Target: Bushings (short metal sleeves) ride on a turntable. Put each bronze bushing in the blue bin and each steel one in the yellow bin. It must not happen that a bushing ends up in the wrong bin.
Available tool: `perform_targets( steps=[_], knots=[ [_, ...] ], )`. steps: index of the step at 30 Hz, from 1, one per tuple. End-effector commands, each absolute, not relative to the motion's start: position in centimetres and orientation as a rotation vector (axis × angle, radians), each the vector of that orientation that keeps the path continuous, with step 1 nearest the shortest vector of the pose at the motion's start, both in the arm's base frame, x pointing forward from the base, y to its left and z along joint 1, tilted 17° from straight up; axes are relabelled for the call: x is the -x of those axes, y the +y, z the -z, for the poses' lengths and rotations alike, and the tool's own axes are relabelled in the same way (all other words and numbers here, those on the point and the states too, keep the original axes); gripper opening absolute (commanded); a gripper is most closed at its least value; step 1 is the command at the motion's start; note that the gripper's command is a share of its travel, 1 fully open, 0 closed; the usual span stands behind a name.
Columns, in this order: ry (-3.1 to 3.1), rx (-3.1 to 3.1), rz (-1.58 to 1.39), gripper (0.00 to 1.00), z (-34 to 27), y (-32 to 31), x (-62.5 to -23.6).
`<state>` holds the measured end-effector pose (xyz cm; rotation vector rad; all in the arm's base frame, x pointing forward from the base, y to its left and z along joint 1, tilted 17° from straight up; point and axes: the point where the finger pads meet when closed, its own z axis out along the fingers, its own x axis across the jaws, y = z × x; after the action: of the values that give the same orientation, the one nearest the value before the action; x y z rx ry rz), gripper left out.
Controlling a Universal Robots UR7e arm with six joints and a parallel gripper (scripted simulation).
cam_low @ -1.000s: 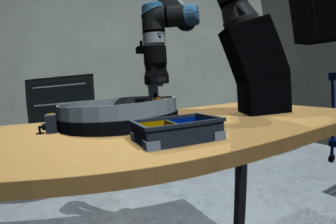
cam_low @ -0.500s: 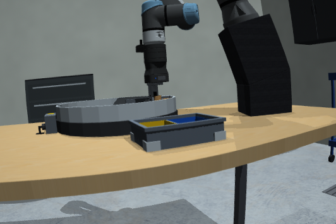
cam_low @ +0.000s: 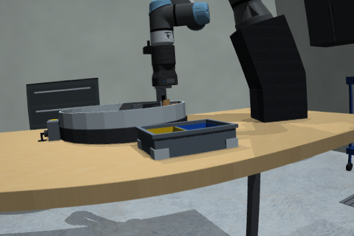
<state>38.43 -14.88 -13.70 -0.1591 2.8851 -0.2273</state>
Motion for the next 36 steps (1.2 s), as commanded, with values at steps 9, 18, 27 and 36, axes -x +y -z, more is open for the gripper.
perform_targets(
  steps=[9, 18, 27, 36],
  knots=[
    [2.884, 0.159, 0.228, 0.00, 13.36, -14.85, -38.37],
    [2.884, 0.159, 0.228, 0.00, 13.07, -14.81, -38.30],
    [2.884, 0.159, 0.228, 0.00, 13.01, -14.80, -38.28],
    [2.884, 0.159, 0.228, 0.00, 12.67, -14.75, -38.19]
  ],
)
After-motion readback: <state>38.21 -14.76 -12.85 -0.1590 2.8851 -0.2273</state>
